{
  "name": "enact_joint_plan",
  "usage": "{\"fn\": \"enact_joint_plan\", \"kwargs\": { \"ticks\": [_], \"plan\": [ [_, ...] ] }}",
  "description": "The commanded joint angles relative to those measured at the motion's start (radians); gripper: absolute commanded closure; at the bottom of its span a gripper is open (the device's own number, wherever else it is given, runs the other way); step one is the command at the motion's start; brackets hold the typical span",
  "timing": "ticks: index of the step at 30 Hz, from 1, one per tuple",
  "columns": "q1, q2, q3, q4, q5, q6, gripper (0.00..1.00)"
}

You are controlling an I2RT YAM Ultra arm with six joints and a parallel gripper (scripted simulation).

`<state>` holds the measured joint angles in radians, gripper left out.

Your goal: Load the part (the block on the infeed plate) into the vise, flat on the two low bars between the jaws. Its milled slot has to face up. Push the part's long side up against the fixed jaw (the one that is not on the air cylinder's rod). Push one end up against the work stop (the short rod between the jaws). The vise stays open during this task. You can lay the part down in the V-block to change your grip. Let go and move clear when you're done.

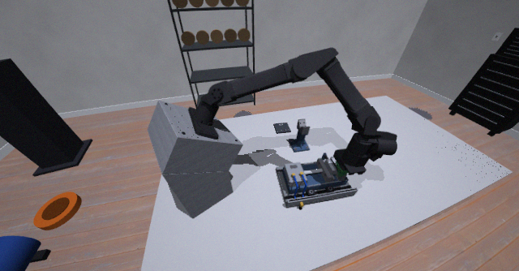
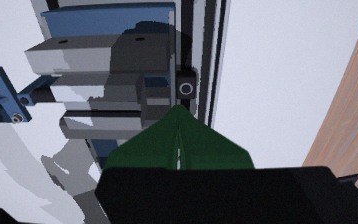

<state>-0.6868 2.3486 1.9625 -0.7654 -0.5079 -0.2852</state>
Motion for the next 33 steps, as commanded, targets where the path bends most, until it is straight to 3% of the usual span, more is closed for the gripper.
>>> {"fn": "enact_joint_plan", "kwargs": {
  "ticks": [1,17,33],
  "plan": [
    [-0.034,-0.055,0.021,-0.022,-0.010,-0.015,1.00],
    [-0.070,-0.117,0.026,-0.107,-0.025,-0.053,1.00],
    [-0.076,-0.127,0.028,-0.118,-0.027,-0.059,1.00]
  ]
}}
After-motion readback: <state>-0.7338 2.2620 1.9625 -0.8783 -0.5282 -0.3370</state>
